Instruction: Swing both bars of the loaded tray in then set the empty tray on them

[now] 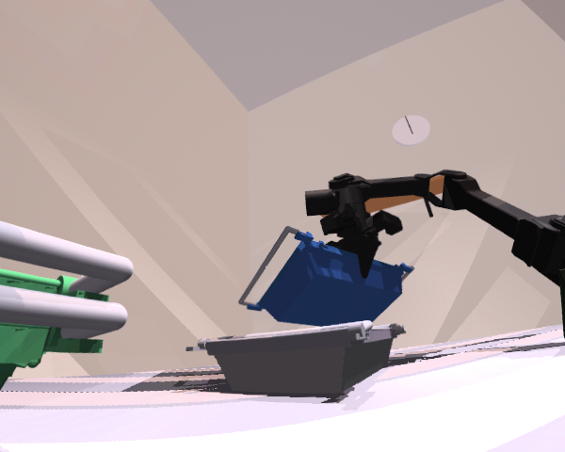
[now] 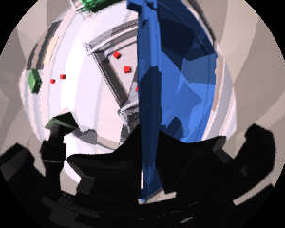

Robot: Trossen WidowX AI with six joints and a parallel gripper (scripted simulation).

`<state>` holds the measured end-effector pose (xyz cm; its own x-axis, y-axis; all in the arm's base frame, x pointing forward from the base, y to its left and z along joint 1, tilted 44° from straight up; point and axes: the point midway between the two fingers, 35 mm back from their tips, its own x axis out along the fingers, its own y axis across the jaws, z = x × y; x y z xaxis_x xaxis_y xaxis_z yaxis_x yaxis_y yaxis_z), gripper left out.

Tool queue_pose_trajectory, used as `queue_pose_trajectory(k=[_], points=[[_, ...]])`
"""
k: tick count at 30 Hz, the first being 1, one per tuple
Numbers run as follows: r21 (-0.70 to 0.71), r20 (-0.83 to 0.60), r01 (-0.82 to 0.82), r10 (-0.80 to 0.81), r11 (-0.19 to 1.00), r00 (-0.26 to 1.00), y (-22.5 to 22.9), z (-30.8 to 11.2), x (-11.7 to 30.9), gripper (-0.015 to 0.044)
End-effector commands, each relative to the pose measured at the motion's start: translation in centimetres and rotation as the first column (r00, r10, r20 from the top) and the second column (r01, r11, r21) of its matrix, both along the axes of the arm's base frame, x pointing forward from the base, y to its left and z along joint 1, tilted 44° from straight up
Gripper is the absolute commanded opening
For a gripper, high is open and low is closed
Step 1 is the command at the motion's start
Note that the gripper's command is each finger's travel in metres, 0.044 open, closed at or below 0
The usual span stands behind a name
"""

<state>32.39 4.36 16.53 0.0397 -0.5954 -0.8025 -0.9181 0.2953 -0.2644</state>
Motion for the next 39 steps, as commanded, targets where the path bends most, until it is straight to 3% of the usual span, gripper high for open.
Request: queue_pose_trajectory(k=[1,19,39], points=[[-0.001,-0.015,-0.074,0.074,0.997,0.997,2.6,-0.7,0.4,0.0],[-0.036,-0.177,-0.288,0.277,0.957,0.944,10.6,-6.2,-0.8,0.0],[-0.038,-0.182,-0.295,0.284,0.955,0.941,10.9,-6.4,-0.9,0.0]])
